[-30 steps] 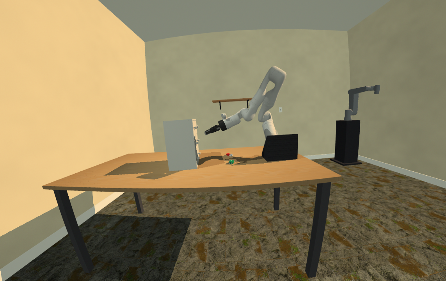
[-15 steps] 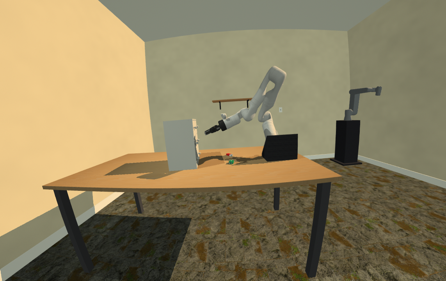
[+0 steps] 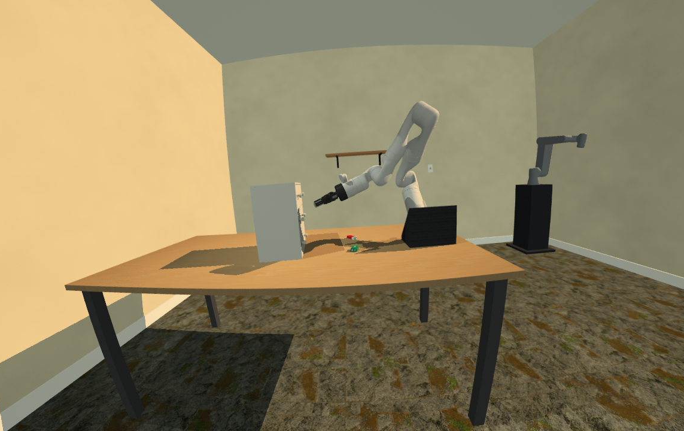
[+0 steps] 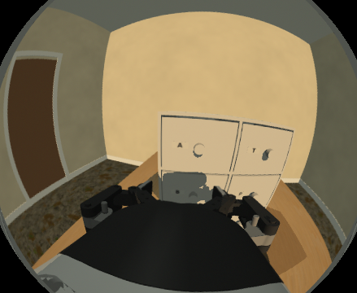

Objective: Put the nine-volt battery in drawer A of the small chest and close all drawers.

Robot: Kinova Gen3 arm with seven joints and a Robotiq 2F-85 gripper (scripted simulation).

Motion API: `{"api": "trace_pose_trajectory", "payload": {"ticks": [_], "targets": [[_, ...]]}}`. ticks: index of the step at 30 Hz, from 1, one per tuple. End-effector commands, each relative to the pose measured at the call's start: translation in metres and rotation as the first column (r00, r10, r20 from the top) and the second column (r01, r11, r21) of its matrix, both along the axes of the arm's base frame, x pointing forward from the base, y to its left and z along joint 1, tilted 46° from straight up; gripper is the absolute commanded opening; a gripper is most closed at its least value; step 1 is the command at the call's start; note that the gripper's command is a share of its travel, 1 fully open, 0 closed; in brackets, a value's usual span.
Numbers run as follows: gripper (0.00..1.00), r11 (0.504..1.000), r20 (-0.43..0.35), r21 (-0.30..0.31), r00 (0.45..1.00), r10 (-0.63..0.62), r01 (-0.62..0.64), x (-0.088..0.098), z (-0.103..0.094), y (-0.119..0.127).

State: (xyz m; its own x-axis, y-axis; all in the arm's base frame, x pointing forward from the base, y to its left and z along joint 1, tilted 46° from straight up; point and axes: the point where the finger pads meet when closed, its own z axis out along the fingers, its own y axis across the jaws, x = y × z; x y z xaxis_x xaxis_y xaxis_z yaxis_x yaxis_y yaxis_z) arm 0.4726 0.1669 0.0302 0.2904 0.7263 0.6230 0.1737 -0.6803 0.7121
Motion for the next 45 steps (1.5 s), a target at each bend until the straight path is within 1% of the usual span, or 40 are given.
{"api": "trace_pose_trajectory", "payload": {"ticks": [1,21,45], "targets": [[1.0,1.0,0.001,0.002,1.0,0.001,-0.001,0.0001,0.0006,0.0011],[1.0,1.0,-0.014,-0.002,1.0,-0.016,0.016,-0.0013,0.0021,0.0021],[1.0,0.998,-0.063,-0.016,0.996,-0.066,0.065,-0.0064,0.0064,0.0056]]}}
